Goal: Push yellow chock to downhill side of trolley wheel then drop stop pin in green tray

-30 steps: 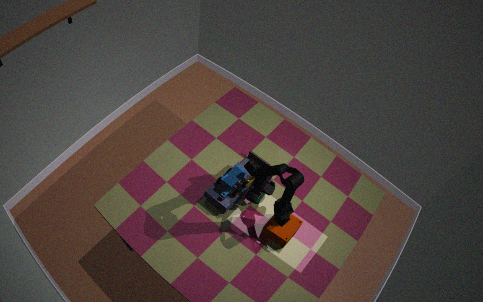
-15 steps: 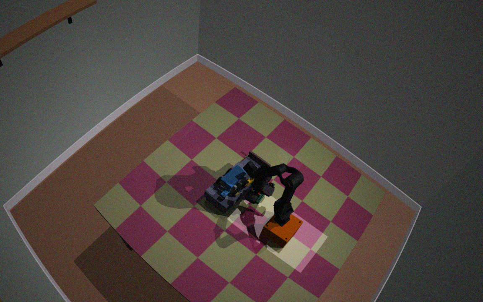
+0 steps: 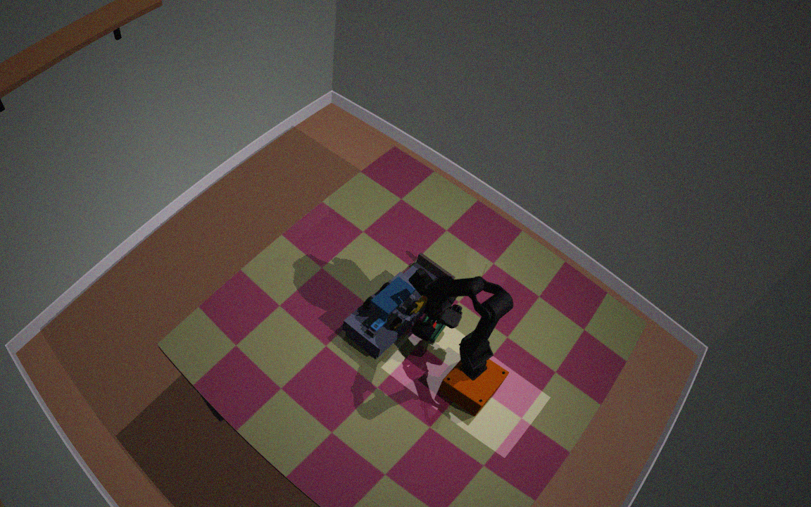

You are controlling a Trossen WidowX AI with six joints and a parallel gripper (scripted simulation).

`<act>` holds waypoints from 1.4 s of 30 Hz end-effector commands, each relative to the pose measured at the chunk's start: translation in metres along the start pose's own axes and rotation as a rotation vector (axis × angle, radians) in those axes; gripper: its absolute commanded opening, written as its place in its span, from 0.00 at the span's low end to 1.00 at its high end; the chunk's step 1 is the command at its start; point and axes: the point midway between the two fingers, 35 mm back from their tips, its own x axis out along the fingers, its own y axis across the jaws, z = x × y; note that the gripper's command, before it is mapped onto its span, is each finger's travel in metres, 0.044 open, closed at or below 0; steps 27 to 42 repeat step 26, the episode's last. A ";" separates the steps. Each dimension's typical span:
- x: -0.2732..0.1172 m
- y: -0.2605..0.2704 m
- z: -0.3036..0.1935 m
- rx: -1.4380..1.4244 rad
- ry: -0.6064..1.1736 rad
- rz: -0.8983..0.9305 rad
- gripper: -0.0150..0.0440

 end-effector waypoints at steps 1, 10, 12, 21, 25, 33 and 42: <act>-0.012 0.002 -0.001 0.003 0.004 0.006 0.88; -0.040 0.007 -0.001 0.003 0.004 0.006 1.00; -0.046 0.008 -0.001 0.003 0.005 0.006 1.00; -0.075 0.013 -0.002 0.003 0.005 0.006 1.00; -0.075 0.014 -0.002 0.003 0.005 0.006 1.00; -0.073 0.013 -0.003 0.005 0.010 0.004 1.00; -0.073 0.013 -0.003 0.005 0.010 0.004 1.00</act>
